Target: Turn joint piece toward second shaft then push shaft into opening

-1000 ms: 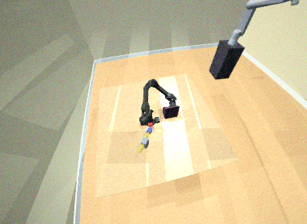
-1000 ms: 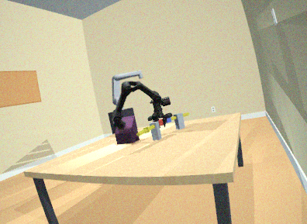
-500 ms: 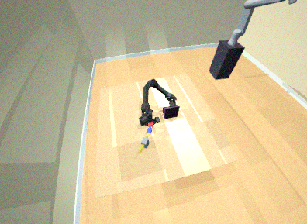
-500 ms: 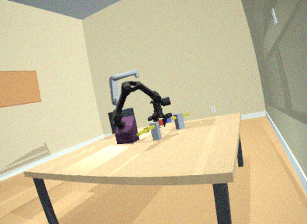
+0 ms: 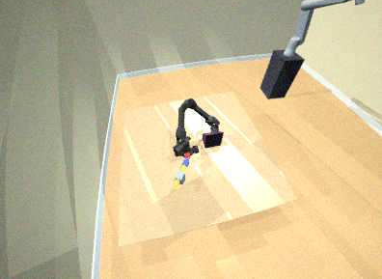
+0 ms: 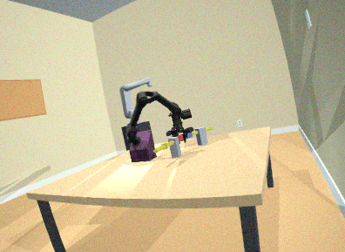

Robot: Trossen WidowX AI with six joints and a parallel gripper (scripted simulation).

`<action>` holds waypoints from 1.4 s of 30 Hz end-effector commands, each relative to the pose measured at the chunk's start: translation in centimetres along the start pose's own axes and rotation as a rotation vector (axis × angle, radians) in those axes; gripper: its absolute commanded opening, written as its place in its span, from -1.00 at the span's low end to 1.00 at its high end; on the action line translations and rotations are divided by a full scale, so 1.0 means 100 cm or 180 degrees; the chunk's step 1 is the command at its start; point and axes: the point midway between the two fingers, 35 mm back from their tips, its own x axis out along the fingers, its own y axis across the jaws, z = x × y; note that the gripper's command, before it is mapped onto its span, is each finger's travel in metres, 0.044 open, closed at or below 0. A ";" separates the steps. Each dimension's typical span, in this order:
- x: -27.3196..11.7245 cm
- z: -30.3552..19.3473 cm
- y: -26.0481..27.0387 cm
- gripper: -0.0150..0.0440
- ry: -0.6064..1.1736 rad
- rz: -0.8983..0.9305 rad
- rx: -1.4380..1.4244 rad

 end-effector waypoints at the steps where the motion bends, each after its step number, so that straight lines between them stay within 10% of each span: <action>1: 0.000 0.000 0.000 0.12 -0.0009 0.0006 -0.0008; 11: 0.000 0.000 0.000 0.01 0.0000 0.0000 0.0000; 17: 0.000 0.000 0.000 -0.49 0.0000 0.0000 0.0000; 42: -0.003 0.000 0.002 -0.49 -0.0187 -0.0007 -0.0148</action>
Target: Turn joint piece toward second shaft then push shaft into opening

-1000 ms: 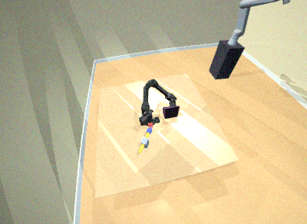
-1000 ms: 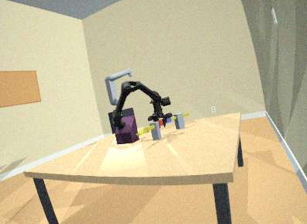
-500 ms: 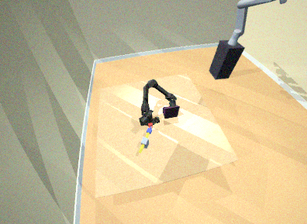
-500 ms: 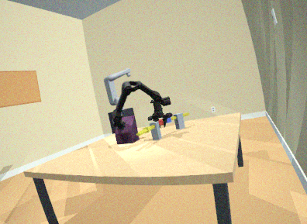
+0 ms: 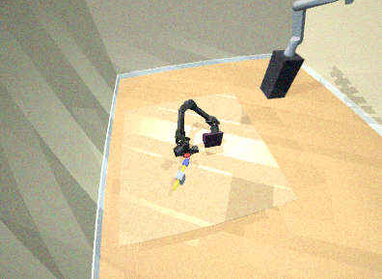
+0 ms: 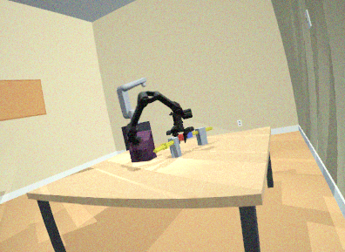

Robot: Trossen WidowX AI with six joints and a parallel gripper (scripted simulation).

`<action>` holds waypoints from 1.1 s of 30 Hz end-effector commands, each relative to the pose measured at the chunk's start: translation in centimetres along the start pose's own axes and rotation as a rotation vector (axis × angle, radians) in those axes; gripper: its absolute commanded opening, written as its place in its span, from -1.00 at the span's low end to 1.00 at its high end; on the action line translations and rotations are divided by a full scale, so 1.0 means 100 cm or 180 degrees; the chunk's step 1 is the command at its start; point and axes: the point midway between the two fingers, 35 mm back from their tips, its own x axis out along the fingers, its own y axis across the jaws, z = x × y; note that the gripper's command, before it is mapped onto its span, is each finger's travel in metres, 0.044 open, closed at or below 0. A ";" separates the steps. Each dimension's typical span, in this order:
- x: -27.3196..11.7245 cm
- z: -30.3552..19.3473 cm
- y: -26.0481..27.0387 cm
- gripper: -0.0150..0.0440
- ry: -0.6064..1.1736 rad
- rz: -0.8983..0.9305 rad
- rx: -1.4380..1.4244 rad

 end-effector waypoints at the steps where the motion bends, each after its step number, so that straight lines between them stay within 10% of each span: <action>1: 0.000 0.000 0.000 -0.49 0.0003 0.0001 0.0002; 11: 0.000 0.000 0.000 0.01 0.0003 0.0001 0.0002; 22: 0.000 0.000 0.000 0.99 0.0003 0.0001 0.0002; 33: 0.000 0.000 0.000 1.00 0.0003 0.0001 0.0002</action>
